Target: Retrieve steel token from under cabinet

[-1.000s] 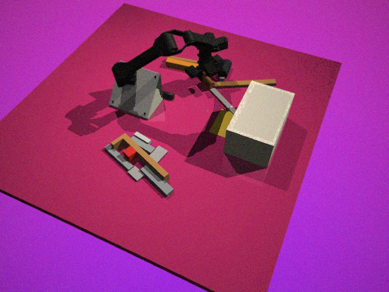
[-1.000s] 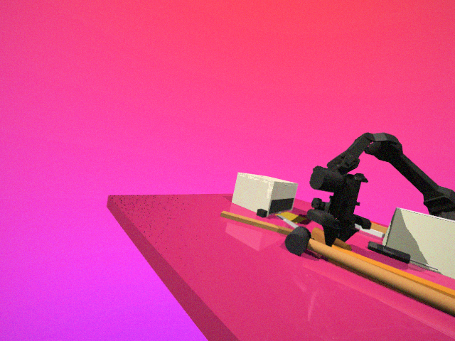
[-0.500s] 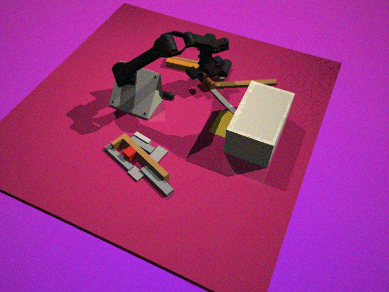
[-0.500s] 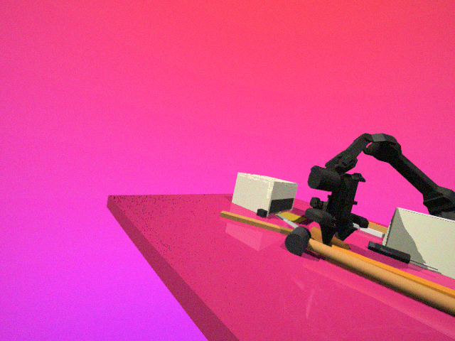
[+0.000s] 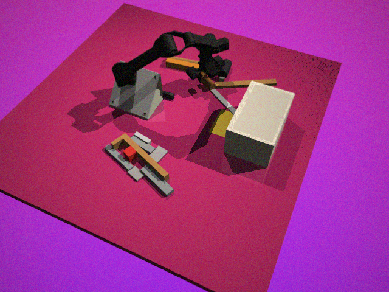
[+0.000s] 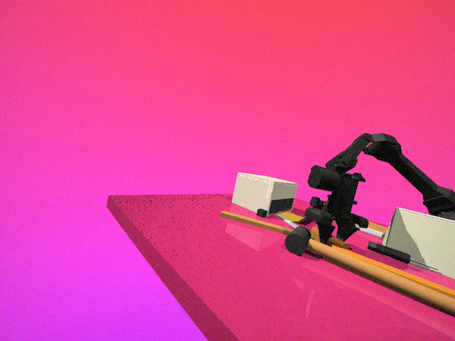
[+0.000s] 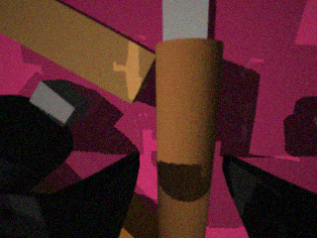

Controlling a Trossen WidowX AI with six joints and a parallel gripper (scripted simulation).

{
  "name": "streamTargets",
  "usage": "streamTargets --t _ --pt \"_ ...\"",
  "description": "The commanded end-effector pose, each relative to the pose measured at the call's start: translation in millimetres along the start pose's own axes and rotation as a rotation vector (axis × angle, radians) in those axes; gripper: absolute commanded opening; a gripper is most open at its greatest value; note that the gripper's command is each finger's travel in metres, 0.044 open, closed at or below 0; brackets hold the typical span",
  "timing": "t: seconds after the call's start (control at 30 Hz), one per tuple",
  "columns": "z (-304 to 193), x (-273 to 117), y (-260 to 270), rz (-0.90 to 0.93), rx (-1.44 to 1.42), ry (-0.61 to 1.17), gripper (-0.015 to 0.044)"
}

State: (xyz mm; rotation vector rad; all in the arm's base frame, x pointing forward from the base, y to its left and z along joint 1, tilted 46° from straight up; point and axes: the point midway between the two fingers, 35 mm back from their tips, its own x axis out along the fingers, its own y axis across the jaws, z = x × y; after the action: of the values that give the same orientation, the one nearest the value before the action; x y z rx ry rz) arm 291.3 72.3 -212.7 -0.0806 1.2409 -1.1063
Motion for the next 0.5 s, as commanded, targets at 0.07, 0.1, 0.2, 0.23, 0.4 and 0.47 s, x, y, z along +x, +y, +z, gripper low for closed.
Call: streamTargets --t 0.07,0.1,0.2,0.23,0.4,0.47 --pt "-3.0 2.7 -0.7 0.002 -0.004 0.005 0.0270" --pt "-3.5 3.2 -0.8 0.002 -0.004 0.005 0.0270" --pt "-0.6 0.8 0.5 0.005 0.003 0.000 0.0217" --pt "-0.6 0.8 0.5 0.005 0.003 0.000 0.0191" --pt "-0.6 0.8 0.5 0.005 0.003 0.000 0.0138" --pt "-0.6 0.8 0.5 0.005 0.003 0.000 0.0125"
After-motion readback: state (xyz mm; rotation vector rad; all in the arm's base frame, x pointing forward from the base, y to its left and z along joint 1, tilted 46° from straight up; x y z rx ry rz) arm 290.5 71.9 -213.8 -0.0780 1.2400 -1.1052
